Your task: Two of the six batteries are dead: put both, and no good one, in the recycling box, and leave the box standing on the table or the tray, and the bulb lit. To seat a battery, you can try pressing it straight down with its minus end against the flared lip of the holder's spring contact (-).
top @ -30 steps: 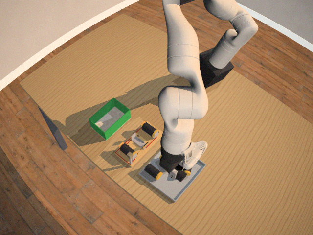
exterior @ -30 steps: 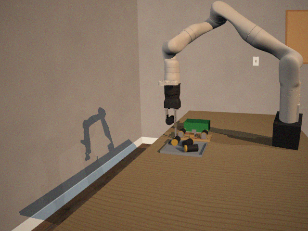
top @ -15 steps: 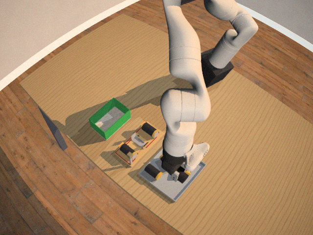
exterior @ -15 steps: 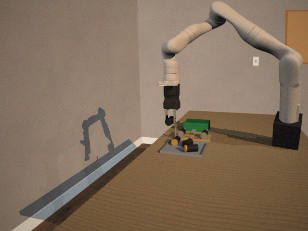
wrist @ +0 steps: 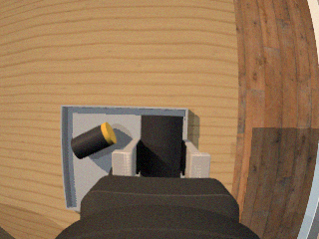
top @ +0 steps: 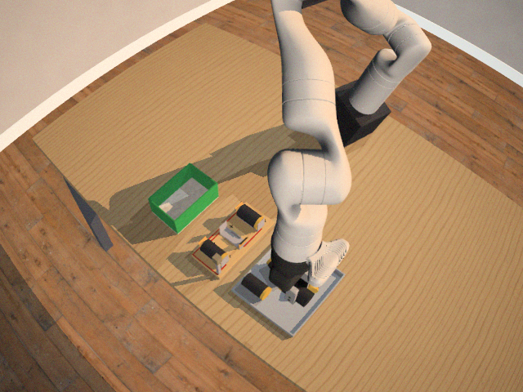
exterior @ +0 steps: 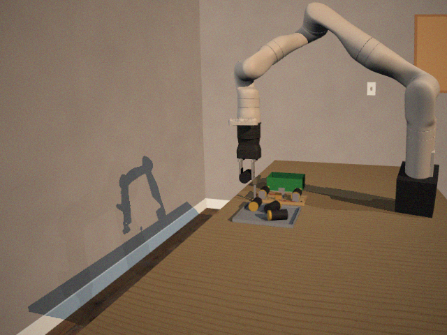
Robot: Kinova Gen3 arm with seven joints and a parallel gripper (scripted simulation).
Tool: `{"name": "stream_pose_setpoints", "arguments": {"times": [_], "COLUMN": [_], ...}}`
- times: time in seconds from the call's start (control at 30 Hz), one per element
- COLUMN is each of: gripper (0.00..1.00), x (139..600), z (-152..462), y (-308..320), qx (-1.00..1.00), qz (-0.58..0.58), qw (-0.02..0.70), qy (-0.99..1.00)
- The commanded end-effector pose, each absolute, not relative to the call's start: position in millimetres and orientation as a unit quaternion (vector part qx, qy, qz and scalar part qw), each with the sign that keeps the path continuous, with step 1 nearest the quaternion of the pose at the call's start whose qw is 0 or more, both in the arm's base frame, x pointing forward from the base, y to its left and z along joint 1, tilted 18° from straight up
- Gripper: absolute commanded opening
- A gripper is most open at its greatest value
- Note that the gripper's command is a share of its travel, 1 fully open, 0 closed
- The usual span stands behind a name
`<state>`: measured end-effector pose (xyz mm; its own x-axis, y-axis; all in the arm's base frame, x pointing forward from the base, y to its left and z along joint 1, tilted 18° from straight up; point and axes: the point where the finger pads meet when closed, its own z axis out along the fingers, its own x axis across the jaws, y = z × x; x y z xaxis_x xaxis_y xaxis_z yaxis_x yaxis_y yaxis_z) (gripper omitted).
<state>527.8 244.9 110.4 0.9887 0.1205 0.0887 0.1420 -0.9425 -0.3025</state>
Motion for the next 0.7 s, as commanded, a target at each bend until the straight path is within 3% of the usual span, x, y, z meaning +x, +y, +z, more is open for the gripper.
{"name": "stream_pose_setpoints", "arguments": {"times": [0.0, 0.27, 0.67], "gripper": [0.57, 0.57, 0.57], "x": [526.7, 530.1, 530.2], "z": [108.0, 35.8, 33.3], "y": [246.3, 270.0, 270.8], "qx": [-0.985, -0.985, -0.985], "qz": [-0.033, -0.033, -0.033], "qw": [0.156, 0.156, 0.156], "qy": [-0.067, -0.067, -0.067]}}
